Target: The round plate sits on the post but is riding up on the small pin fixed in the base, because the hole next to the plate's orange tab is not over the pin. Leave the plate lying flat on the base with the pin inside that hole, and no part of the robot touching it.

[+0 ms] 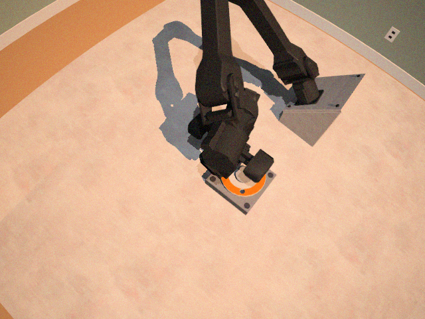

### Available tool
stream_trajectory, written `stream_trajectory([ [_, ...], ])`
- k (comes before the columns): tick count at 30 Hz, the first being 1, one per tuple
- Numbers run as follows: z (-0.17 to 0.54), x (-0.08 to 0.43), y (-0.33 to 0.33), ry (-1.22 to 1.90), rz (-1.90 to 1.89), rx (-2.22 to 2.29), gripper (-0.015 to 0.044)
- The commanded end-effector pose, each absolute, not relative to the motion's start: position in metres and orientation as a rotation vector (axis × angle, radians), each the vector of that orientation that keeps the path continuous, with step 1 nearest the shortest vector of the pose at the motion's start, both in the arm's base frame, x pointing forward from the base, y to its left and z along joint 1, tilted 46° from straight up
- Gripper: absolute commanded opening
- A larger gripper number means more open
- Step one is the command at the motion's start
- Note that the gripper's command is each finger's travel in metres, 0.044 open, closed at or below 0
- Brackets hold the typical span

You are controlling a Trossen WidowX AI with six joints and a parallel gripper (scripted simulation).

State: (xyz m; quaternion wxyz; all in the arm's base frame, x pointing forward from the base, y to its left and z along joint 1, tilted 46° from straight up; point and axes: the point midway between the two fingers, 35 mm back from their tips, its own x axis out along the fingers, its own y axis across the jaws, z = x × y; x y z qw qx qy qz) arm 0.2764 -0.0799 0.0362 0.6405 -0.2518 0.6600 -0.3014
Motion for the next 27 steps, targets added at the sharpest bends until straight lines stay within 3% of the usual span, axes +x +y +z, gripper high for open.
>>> stream_trajectory([
  [1, 0.033, 0.269, -0.081, 1.528, -0.685, -0.582, 0.0],
  [27, 0.033, 0.255, -0.078, 1.529, -0.684, -0.582, 0.0],
])
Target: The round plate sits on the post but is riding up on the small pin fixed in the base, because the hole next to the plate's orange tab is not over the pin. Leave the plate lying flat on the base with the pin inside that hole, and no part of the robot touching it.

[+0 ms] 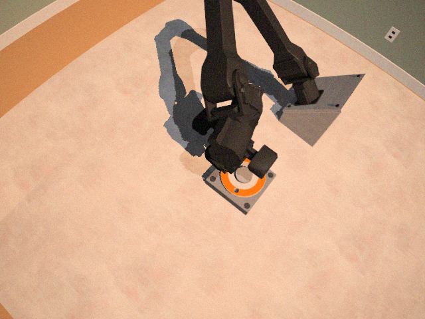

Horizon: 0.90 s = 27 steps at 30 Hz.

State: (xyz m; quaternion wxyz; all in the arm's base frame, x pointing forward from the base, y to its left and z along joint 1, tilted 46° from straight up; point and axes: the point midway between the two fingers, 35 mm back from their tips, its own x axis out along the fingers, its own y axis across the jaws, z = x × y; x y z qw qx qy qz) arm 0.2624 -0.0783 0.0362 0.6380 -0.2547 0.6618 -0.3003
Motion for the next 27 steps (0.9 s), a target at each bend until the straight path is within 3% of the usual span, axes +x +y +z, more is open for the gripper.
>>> stream_trajectory([
  [1, 0.033, 0.254, -0.078, 1.529, -0.684, -0.582, 0.0],
  [27, 0.025, 0.233, -0.066, 1.53, -0.683, -0.582, 0.0],
])
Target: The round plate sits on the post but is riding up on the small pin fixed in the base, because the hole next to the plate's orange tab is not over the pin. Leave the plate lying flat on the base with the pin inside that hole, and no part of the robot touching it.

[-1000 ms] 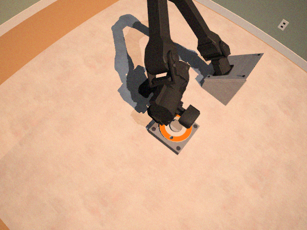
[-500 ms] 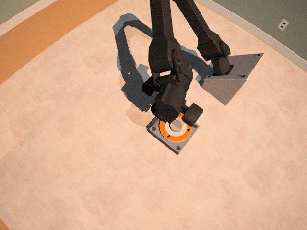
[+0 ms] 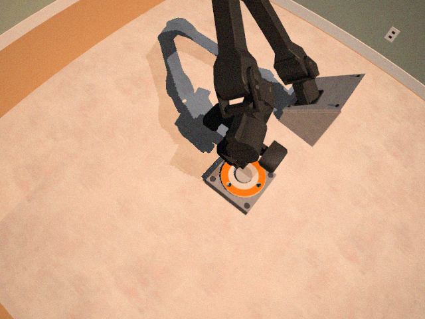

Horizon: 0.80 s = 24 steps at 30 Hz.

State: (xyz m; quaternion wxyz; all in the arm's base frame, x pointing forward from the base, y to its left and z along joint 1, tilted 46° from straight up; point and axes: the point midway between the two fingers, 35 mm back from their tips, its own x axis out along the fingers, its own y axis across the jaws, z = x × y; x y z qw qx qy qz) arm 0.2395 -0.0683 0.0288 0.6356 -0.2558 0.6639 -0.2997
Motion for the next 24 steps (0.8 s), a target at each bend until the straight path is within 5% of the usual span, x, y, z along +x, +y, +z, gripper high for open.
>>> stream_trajectory([
  [1, 0.025, 0.232, -0.066, 1.53, -0.683, -0.582, 0.0],
  [24, 0.013, 0.222, -0.05, 1.531, -0.683, -0.581, 0.0],
])
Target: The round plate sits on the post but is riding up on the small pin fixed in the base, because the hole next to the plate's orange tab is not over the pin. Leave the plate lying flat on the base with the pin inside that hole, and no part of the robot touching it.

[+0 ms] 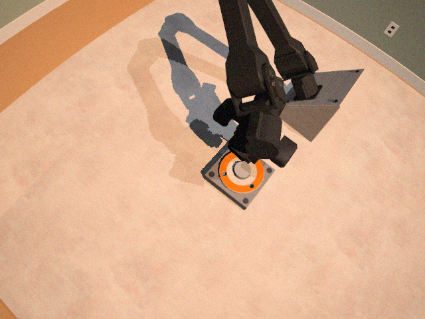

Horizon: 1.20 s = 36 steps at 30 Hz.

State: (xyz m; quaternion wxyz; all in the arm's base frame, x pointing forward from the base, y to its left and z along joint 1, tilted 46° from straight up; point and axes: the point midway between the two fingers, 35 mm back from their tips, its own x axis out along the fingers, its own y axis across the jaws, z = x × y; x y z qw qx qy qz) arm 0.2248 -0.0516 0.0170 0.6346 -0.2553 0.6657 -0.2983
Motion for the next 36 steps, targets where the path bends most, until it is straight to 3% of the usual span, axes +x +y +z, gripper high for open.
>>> stream_trajectory([
  [1, 0.013, 0.221, -0.049, 1.531, -0.683, -0.581, 0.0],
  [36, 0.033, 0.222, -0.018, 1.532, -0.676, -0.59, 0.0],
])
